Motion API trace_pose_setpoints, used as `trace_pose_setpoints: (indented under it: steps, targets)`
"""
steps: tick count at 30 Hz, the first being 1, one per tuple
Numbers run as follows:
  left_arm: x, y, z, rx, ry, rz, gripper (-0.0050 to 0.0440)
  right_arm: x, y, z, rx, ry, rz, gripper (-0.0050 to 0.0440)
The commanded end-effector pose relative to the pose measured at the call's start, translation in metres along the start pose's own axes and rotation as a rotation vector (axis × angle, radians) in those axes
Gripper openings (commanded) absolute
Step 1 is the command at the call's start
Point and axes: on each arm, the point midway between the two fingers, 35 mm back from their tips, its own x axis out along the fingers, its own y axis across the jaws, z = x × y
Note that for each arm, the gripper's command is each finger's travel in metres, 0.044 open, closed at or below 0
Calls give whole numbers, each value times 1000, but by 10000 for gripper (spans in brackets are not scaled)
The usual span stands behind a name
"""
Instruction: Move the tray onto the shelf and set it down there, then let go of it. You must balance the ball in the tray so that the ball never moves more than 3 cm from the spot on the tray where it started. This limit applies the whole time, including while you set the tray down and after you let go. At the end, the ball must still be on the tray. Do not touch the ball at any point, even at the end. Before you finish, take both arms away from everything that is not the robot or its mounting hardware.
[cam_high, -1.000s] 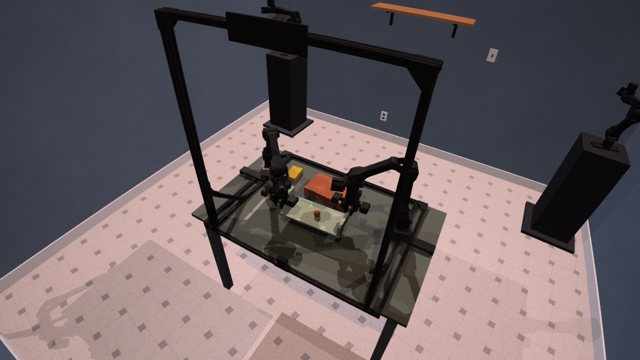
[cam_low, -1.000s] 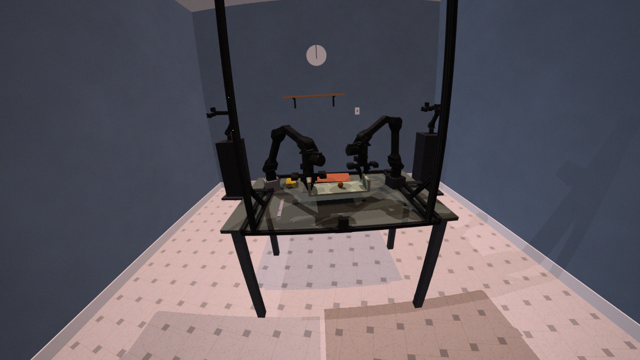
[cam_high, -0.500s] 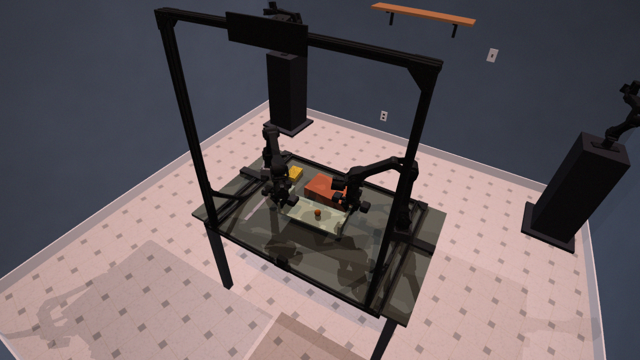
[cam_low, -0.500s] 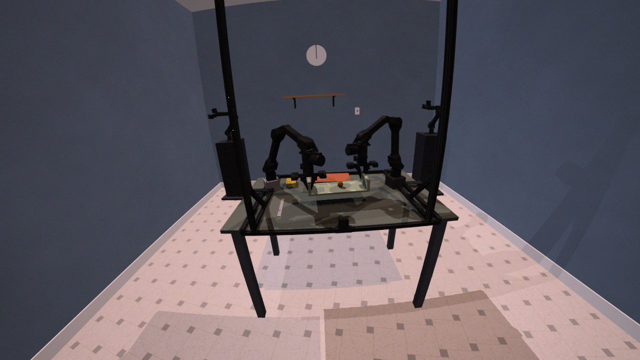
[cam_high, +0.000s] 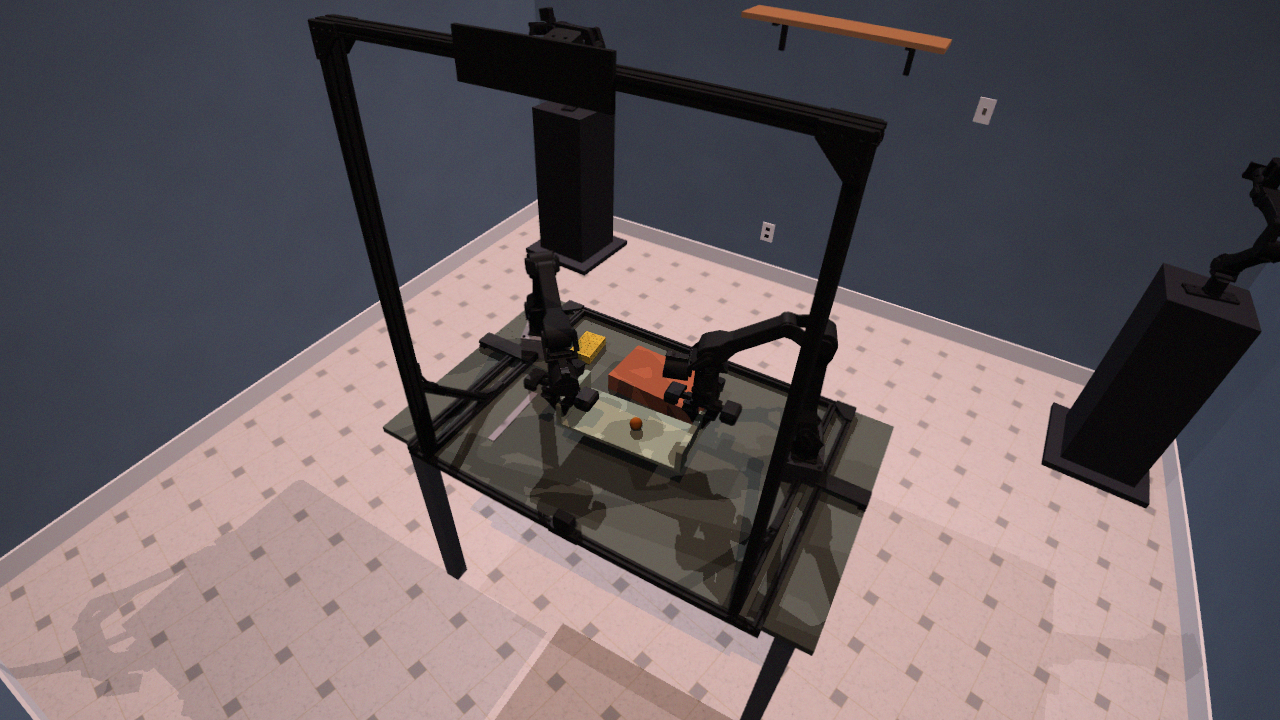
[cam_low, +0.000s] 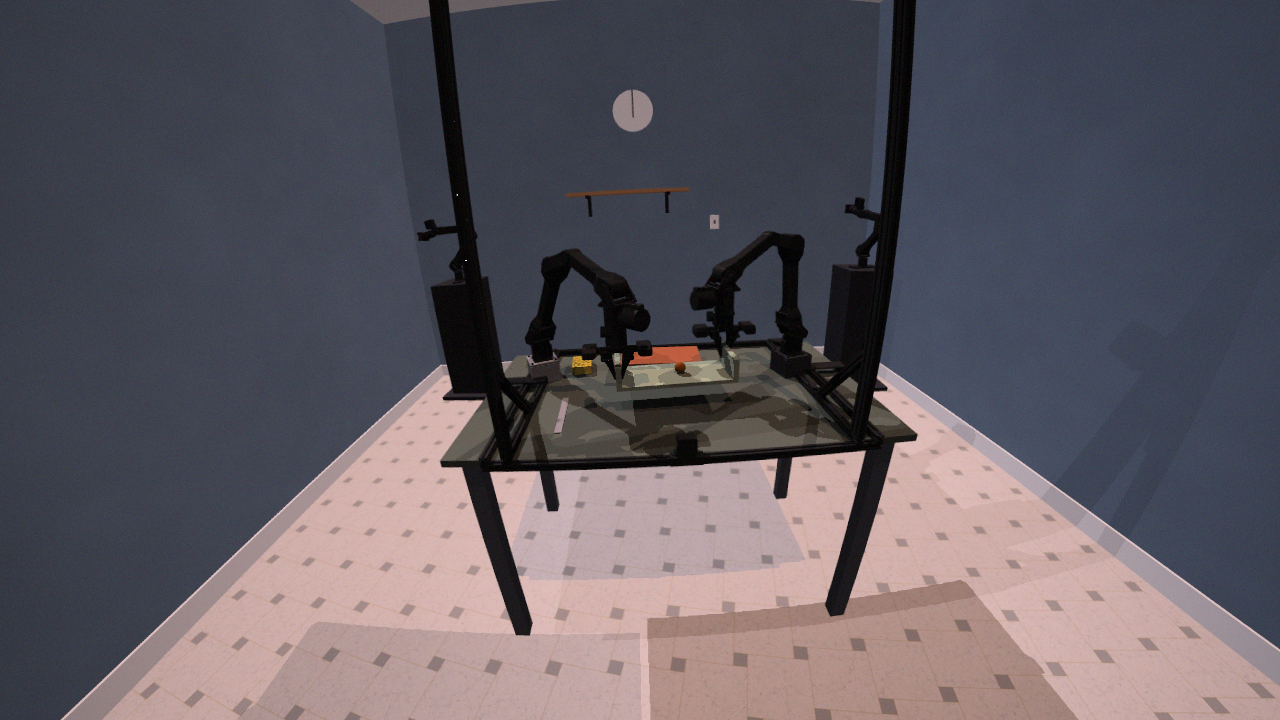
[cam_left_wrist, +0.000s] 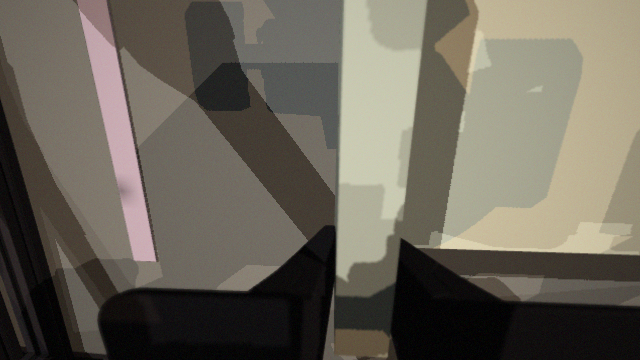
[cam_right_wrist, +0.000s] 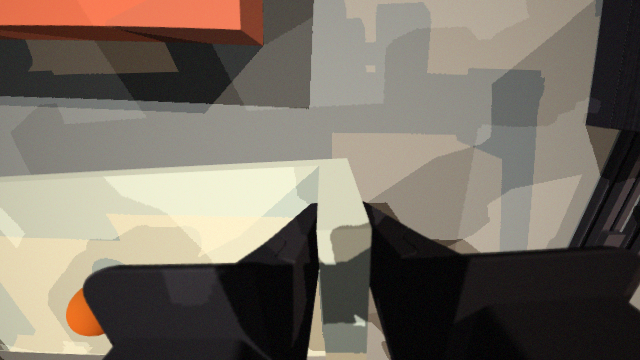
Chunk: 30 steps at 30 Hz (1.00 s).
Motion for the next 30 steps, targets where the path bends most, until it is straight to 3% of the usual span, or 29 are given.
trace_pose_setpoints:
  steps: [1, 7, 12, 24, 30]
  targets:
    - [-4, 0, 2, 0, 20, -2, 20, -2, 0, 2, 0, 14, 3, 20]
    - [-5, 0, 3, 0, 39, -3, 20, -1, 0, 3, 0, 33, 2, 20]
    - [-2, 0, 5, 0, -11, -2, 20, -4, 0, 5, 0, -17, 3, 20]
    - [-5, 0, 9, 0, 38, -4, 20, -1, 0, 9, 0, 32, 1, 20]
    - [-3, 0, 11, 0, -8, -2, 20, -4, 0, 11, 0, -14, 4, 20]
